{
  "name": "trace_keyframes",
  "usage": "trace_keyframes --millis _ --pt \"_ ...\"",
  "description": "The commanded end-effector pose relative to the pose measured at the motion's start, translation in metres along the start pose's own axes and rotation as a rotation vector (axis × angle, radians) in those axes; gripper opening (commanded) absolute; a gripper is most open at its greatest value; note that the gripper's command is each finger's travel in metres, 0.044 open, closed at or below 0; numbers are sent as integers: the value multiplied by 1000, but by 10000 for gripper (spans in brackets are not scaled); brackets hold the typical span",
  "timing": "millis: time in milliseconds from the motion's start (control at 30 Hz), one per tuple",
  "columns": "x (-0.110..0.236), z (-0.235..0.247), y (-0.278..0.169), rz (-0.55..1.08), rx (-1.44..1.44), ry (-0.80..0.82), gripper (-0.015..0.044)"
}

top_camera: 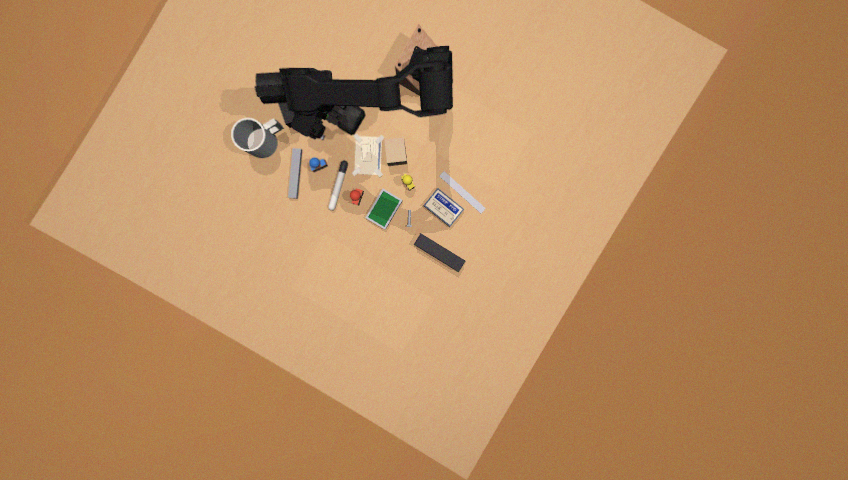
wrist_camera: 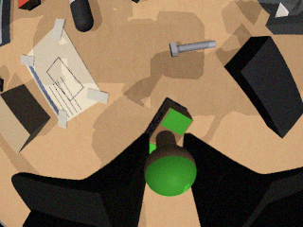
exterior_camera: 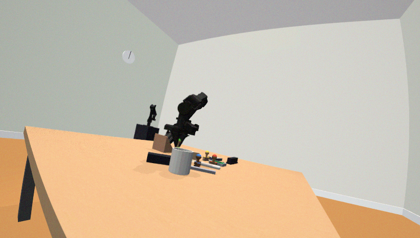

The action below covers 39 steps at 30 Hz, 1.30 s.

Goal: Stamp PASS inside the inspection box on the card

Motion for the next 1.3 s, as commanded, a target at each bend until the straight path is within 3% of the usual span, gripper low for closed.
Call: trace_keyframes --millis 0,1267 --pt "3 -1 0 1 4 -5 0" --pt "21 1 -1 3 3 -10 0"
Point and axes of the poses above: the point midway between the two fingers, 35 mm back from their tips, its own x axis back along the fingers, its own z axis across the jaws, y = z × x, the point moved 1 cm from there along x, back along the fingers, and after that the axes turned 13 degrees about -x, right-handed, at the moved point
